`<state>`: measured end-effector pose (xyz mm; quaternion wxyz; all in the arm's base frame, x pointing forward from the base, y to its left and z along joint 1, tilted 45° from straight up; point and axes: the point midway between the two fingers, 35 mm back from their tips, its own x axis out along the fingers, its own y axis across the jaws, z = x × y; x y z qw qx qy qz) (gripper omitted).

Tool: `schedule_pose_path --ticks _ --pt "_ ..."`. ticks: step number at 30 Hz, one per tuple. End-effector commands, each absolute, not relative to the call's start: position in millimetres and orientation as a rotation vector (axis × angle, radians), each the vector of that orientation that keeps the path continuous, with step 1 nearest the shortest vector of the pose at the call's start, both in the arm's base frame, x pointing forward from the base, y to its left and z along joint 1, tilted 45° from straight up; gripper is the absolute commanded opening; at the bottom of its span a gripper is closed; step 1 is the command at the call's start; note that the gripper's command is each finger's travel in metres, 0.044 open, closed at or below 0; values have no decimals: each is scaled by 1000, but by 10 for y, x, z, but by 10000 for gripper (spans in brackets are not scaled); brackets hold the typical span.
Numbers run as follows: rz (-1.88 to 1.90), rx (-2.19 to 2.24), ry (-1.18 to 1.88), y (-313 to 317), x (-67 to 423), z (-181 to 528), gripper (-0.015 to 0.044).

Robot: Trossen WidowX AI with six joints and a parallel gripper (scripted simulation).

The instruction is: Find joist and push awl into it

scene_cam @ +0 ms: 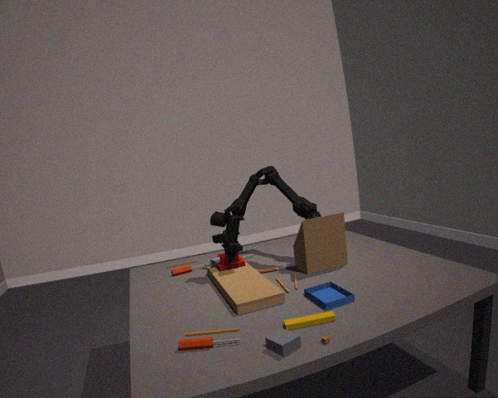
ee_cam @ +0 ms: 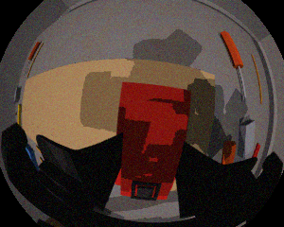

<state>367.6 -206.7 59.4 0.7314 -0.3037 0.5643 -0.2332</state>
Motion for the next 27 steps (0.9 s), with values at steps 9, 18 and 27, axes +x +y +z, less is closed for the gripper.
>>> schedule_pose_path --ticks 9,18,27 --pt "-530 -668 1238 -2229 3666 752 0" --pt "-521 -667 1238 -2188 3673 718 0" --pt "-521 -662 1240 -1969 3717 946 0"
